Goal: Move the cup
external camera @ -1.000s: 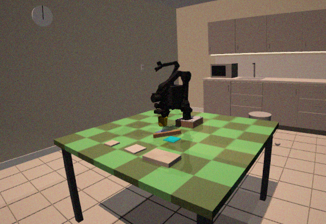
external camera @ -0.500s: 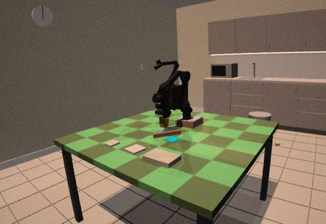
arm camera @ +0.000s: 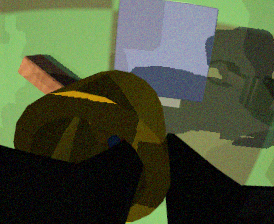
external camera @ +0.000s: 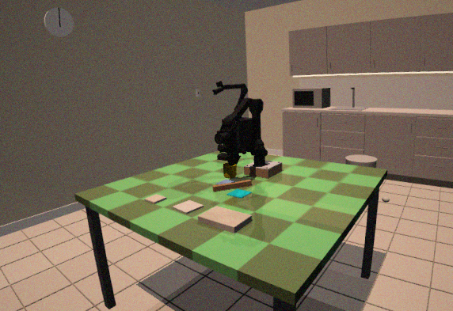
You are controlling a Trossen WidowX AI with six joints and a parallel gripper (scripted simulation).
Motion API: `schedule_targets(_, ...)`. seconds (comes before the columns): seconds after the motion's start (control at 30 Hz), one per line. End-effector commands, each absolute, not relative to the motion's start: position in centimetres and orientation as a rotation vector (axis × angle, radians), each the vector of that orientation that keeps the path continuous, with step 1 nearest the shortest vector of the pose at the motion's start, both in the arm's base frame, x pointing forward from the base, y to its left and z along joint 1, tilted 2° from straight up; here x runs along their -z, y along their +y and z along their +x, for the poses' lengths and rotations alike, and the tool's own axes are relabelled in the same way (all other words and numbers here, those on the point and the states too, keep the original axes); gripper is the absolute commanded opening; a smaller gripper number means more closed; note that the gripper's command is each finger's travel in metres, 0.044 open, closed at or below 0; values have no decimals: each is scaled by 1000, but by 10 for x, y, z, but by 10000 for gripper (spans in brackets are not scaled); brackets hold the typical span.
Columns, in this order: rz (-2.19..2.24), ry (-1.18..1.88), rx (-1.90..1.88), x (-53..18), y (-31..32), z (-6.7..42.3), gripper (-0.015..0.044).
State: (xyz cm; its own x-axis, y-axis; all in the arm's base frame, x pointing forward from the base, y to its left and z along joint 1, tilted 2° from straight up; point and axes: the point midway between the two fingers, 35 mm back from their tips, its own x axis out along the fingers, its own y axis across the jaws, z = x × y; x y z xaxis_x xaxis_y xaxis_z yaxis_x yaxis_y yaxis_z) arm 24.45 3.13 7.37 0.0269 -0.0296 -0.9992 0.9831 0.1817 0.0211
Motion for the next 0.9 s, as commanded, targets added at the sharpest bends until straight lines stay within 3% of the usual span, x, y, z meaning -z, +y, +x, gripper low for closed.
schedule_targets(0.0,1066,1241,1072,-74,40,249,0)
schedule_targets(0.87,1069,1242,1070,-76,97,269,0)
